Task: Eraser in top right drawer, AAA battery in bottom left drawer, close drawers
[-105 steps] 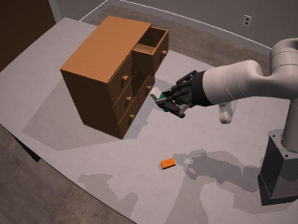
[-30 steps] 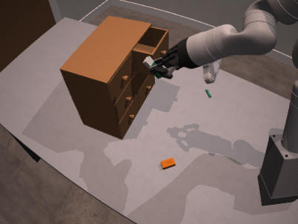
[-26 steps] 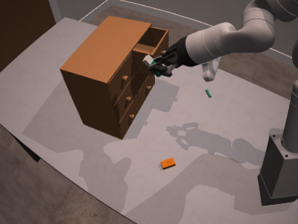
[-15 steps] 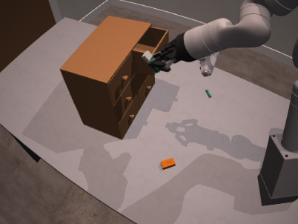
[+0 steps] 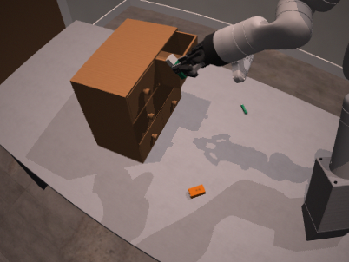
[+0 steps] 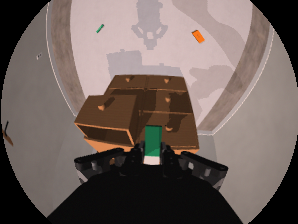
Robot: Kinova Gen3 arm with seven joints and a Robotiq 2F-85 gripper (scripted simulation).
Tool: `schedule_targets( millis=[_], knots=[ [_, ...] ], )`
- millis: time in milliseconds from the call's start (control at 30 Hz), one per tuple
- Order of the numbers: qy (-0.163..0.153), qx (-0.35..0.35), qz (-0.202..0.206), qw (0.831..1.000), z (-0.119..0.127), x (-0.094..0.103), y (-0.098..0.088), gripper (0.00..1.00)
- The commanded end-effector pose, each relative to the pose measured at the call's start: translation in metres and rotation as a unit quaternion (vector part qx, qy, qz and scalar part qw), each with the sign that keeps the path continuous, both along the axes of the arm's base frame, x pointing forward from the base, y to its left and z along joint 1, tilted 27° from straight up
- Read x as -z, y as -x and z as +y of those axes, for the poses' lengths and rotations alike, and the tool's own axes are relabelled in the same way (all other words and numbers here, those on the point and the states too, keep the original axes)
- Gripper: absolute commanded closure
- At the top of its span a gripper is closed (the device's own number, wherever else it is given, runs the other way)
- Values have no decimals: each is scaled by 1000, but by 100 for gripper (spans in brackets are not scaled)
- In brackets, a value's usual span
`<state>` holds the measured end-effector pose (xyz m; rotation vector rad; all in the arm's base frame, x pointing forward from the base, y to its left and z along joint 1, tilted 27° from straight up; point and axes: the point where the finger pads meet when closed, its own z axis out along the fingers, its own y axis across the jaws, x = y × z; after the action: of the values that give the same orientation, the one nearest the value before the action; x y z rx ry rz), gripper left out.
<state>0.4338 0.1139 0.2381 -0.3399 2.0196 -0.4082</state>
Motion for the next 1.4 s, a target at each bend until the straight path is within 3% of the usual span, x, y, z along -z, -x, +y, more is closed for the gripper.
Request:
schedule_targets(
  millis=[0, 1367],
  knots=[
    [-2, 1, -5, 1000, -7, -7, -7, 81],
    [-8, -13, -6, 1000, -42, -31, -39, 81]
  ],
)
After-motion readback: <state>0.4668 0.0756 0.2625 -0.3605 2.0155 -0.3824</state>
